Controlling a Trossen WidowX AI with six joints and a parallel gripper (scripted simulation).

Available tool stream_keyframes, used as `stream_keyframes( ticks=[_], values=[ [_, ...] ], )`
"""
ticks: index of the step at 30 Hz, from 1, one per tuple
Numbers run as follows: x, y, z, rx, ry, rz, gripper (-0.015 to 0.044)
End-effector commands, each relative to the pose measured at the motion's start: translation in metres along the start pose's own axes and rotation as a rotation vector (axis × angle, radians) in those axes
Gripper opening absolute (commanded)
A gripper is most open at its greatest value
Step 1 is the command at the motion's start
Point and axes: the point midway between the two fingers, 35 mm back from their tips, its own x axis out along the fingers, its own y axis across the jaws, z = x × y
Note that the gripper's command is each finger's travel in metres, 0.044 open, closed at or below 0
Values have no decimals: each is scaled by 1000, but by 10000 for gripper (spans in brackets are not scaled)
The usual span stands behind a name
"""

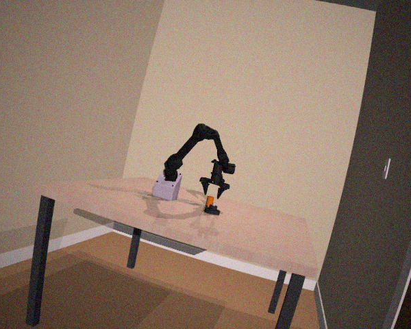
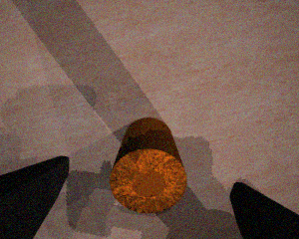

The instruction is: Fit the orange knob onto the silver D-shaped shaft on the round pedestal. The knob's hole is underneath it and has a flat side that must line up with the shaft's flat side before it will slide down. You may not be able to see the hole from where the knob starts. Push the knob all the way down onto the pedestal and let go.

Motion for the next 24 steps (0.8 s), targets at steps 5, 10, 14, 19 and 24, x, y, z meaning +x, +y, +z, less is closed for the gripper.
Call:
stream_keyframes(
  ticks=[5,10,14,19,24],
  values=[
    [14,0,-1,-6,6,-2,440],
    [22,0,-1,-6,7,-3,440],
    [28,0,-1,-6,7,-3,440],
    [36,1,-2,-6,8,-3,440],
    [44,1,-3,-6,9,-4,440]
  ],
)
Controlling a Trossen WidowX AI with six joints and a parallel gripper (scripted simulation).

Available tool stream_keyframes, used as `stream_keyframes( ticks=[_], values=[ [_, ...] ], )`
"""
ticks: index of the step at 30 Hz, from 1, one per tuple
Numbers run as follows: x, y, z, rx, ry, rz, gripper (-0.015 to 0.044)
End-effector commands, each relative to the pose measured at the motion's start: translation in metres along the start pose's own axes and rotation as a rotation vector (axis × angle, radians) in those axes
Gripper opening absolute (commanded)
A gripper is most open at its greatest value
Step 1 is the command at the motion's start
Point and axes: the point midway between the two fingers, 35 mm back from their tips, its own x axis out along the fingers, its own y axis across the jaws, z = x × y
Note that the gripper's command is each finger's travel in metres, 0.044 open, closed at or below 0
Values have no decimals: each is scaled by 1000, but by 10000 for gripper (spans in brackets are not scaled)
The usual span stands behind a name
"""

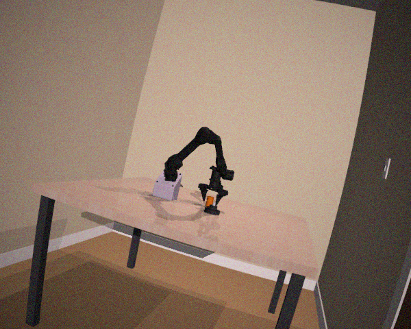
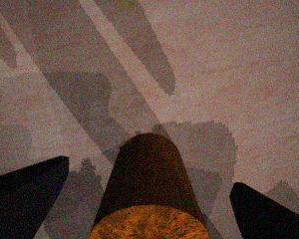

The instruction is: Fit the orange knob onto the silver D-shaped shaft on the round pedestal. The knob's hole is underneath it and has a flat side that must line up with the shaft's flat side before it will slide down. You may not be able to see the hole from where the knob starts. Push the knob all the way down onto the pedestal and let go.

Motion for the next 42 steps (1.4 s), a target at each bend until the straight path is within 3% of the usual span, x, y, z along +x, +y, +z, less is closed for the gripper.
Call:
stream_keyframes(
  ticks=[1,6,16,21,27,42],
  values=[
    [7,1,-2,-6,7,-2,440],
    [12,2,-2,-6,8,-2,440],
    [12,2,-2,-6,8,-2,177],
    [12,2,-2,-6,8,-2,144],
    [-12,-2,3,-7,2,-1,0],
    [-124,2,1,-7,1,1,0]
  ],
)
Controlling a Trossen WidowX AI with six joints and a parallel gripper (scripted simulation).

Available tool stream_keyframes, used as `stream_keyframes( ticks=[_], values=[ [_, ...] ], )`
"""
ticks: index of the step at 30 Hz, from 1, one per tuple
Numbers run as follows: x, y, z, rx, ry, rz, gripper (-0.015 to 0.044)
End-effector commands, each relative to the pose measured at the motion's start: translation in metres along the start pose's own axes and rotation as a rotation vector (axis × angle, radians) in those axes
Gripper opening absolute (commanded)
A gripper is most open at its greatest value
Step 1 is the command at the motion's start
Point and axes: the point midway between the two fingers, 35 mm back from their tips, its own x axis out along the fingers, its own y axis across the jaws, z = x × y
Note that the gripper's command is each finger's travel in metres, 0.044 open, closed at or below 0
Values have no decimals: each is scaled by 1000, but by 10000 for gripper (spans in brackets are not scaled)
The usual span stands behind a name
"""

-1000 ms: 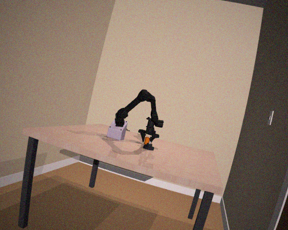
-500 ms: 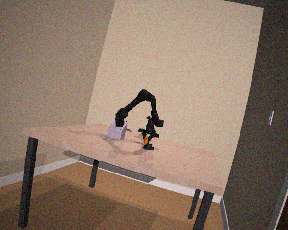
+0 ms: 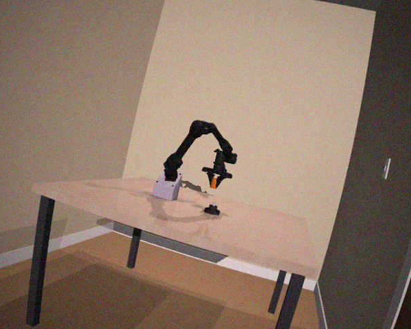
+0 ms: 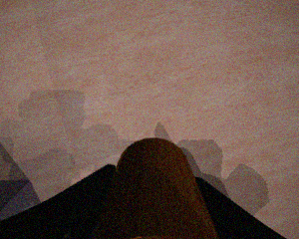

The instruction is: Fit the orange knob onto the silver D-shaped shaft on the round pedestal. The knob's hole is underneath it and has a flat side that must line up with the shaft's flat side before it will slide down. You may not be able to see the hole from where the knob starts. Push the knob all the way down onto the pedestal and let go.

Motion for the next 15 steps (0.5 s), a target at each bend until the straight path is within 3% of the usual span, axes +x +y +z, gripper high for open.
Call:
stream_keyframes(
  ticks=[1,7,15],
  values=[
    [-25,2,-2,7,-10,-3,0],
    [-26,2,-2,4,-9,-28,0],
    [-41,2,2,0,-9,-210,0]
  ],
)
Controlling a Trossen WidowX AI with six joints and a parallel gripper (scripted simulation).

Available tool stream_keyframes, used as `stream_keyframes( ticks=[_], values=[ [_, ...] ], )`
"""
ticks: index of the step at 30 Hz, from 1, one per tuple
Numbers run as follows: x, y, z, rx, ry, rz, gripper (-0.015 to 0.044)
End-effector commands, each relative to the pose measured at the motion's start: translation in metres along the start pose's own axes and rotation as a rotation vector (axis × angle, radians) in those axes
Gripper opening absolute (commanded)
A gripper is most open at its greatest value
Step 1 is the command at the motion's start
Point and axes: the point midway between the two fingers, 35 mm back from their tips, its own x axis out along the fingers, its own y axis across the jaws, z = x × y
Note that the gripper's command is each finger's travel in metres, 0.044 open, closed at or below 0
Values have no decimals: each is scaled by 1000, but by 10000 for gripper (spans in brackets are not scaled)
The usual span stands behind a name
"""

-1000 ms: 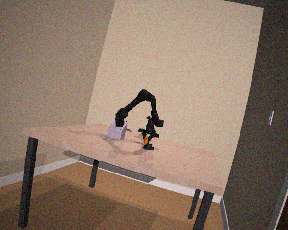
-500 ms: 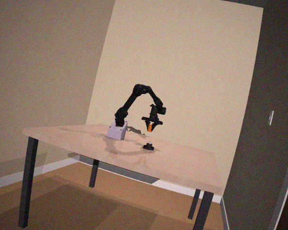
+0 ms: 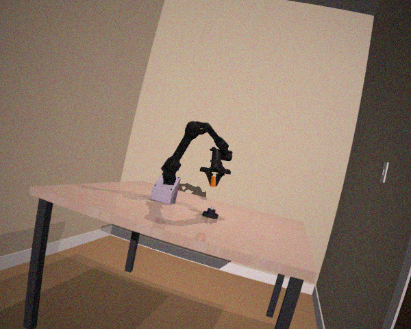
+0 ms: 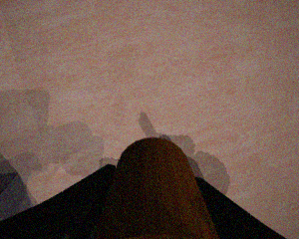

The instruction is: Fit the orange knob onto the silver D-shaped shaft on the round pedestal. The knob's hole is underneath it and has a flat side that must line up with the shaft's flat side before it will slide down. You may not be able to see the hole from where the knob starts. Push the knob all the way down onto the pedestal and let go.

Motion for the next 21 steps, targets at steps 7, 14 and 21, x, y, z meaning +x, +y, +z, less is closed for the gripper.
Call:
stream_keyframes(
  ticks=[7,14,21],
  values=[
    [-23,-4,4,5,-10,-213,0],
    [-37,-5,6,6,-10,-362,0],
    [-51,-7,8,6,-11,-511,0]
  ],
)
